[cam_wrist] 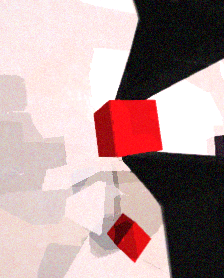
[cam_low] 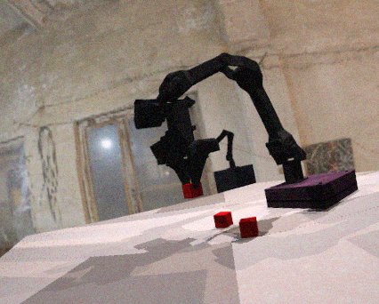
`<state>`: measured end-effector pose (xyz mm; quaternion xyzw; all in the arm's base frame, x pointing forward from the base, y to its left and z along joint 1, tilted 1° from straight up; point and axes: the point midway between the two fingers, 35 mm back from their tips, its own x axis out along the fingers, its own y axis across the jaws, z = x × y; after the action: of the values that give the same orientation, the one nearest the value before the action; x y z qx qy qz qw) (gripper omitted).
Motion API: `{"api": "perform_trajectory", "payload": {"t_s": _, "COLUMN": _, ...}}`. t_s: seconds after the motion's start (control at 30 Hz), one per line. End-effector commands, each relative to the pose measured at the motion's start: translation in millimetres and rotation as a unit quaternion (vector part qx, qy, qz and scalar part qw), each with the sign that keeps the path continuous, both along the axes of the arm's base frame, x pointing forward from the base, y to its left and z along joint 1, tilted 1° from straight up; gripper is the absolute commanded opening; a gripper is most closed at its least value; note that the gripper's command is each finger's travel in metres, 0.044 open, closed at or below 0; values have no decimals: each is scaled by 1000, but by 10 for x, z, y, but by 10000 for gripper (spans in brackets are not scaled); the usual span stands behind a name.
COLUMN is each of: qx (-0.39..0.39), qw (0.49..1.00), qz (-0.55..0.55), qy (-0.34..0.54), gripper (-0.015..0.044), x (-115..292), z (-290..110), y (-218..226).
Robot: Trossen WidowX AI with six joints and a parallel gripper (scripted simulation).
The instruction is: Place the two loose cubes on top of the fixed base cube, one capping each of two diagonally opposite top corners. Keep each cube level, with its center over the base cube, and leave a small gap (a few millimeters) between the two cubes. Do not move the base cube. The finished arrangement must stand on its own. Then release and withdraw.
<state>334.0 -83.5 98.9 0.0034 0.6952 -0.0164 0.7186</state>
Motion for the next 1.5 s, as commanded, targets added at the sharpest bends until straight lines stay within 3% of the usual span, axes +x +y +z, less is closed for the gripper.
{"api": "perform_trajectory", "payload": {"t_s": 0.0, "qx": -1, "qw": 998, "qz": 57, "qy": 1, "gripper": 105, "x": -11, "z": -25, "y": 129}}
{"api": "perform_trajectory", "payload": {"t_s": 0.7, "qx": -8, "qw": 935, "qz": 354, "qy": 5, "gripper": 105, "x": -55, "z": -166, "y": 780}}
{"api": "perform_trajectory", "payload": {"t_s": 1.47, "qx": -15, "qw": 769, "qz": 639, "qy": 8, "gripper": 105, "x": -253, "z": -320, "y": 1437}}
